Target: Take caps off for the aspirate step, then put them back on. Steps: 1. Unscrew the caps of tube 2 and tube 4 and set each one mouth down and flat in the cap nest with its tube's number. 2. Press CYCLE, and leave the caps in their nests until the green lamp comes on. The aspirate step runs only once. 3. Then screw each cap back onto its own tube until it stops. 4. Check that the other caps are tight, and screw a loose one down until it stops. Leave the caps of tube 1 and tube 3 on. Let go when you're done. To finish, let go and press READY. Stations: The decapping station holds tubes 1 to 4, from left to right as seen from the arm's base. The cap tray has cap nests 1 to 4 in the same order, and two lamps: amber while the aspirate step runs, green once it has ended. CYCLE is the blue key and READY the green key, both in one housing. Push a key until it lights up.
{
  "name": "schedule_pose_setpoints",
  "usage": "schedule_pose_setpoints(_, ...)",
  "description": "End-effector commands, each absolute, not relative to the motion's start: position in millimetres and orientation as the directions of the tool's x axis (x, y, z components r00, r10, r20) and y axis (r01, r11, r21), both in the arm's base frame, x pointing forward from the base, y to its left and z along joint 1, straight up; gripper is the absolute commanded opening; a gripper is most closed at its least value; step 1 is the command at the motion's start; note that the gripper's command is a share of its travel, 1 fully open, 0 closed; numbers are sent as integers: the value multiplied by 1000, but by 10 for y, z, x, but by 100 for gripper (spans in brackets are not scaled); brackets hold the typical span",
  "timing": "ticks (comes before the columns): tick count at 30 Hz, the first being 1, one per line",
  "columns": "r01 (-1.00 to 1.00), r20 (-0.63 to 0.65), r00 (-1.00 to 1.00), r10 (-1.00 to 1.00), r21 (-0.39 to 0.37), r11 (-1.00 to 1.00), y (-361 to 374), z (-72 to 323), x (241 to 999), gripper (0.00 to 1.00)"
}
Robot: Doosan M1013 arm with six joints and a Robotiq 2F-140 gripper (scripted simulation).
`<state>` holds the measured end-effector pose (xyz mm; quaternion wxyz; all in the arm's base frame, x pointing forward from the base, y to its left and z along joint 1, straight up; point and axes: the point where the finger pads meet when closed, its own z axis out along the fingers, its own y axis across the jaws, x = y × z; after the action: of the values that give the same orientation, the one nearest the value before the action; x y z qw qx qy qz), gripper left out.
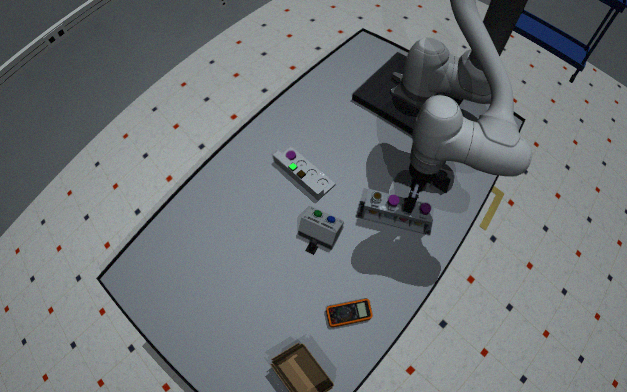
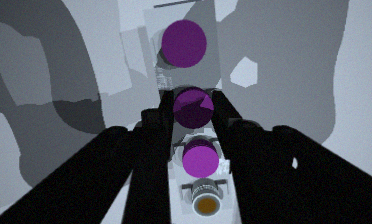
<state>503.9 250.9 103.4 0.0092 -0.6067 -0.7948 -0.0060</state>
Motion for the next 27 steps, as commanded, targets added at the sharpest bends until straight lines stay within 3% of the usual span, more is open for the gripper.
schedule_pose_setpoints(1,1000,-2,8,1000,1,-8,2514,1040,5042,30)
schedule_pose_setpoints(10,995,-2,105,995,1,-105,2514,1039,5042,30)
schedule_pose_setpoints(11,995,-2,105,995,1,-105,2514,1037,5042,41)
schedule_pose_setpoints(23,995,-1,104,995,1,-104,2514,1037,5042,41)
schedule_pose_setpoints(27,978,-2,-206,978,1,206,2514,1040,5042,41)
